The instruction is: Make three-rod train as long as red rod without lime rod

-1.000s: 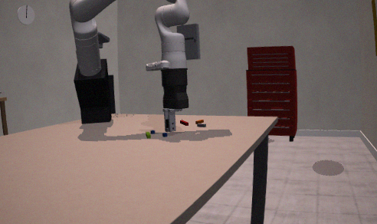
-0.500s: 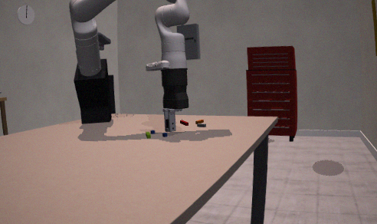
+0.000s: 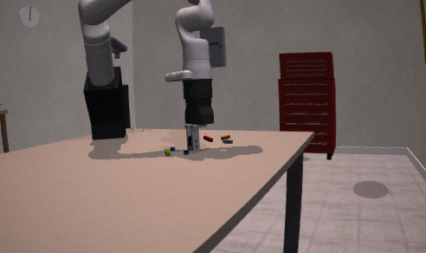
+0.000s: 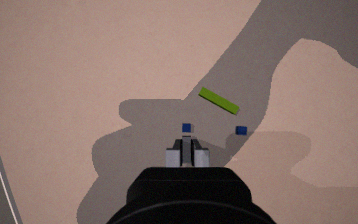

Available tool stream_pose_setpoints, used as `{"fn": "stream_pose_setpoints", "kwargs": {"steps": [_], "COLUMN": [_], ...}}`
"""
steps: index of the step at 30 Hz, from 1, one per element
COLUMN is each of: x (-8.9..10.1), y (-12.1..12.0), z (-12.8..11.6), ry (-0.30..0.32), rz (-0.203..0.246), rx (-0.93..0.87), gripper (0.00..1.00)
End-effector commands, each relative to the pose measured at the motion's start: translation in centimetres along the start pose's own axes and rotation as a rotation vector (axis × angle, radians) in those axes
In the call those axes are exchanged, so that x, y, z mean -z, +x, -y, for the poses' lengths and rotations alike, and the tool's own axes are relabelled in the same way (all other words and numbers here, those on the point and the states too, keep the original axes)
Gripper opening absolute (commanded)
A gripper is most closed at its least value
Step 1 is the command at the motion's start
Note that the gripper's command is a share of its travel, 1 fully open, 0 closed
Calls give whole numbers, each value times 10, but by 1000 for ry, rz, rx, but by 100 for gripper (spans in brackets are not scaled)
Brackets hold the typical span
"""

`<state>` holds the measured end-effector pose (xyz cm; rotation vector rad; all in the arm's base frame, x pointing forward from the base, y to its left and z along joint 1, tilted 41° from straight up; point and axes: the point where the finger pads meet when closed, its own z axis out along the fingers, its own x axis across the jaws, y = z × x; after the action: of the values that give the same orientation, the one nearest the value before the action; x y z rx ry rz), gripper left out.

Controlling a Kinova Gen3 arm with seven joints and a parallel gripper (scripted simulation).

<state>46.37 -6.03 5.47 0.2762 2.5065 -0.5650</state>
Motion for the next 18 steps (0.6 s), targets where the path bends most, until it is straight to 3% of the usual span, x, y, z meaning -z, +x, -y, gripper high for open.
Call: {"fn": "stream_pose_setpoints", "kwargs": {"steps": [1,18], "x": [-2,-7], "y": [0,0], "z": [2,2], "ry": [5,5], "rz": [-1,-1], "rx": [1,1], "gripper": [24,24]}}
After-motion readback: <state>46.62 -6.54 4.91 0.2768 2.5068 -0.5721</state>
